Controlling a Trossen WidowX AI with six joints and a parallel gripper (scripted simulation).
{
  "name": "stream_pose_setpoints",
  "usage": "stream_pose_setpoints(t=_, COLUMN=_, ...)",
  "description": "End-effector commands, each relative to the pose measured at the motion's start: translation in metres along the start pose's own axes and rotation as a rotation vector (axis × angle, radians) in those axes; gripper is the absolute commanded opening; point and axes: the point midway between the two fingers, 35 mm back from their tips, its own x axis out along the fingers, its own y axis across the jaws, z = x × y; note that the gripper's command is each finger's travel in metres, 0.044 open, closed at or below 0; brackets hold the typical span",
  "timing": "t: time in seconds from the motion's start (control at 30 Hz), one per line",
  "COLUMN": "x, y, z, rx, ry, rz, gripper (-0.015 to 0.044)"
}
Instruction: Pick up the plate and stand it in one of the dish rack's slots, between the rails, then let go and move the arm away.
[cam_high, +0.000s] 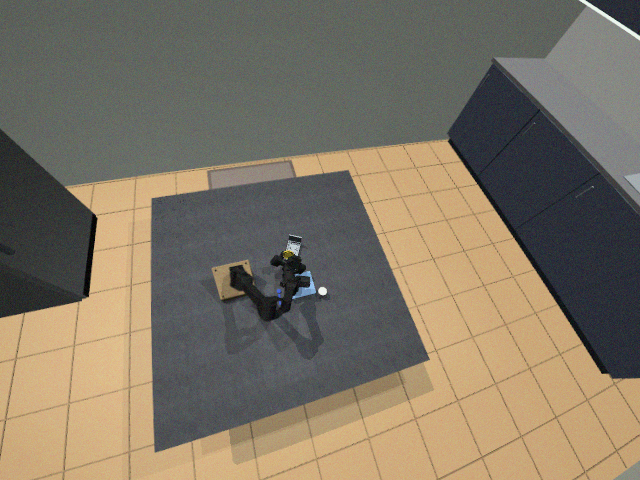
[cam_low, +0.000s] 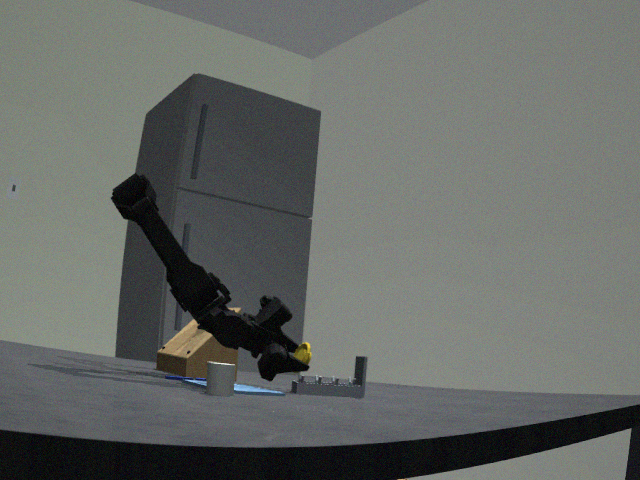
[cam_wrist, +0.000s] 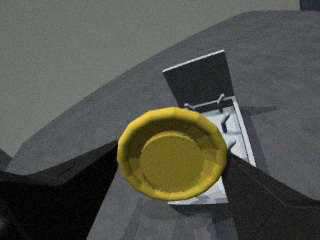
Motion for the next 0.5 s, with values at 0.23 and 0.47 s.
stream_pose_setpoints(t=0.23, x=-0.011, y=-0.006, z=-0.006, rx=-0.274, ry=-0.165, rz=-0.101, gripper=0.0)
stream_pose_setpoints(t=0.47, x=-0.02, y=-0.009, z=-0.01, rx=-0.445, ry=-0.241, rz=-0.196, gripper=0.0)
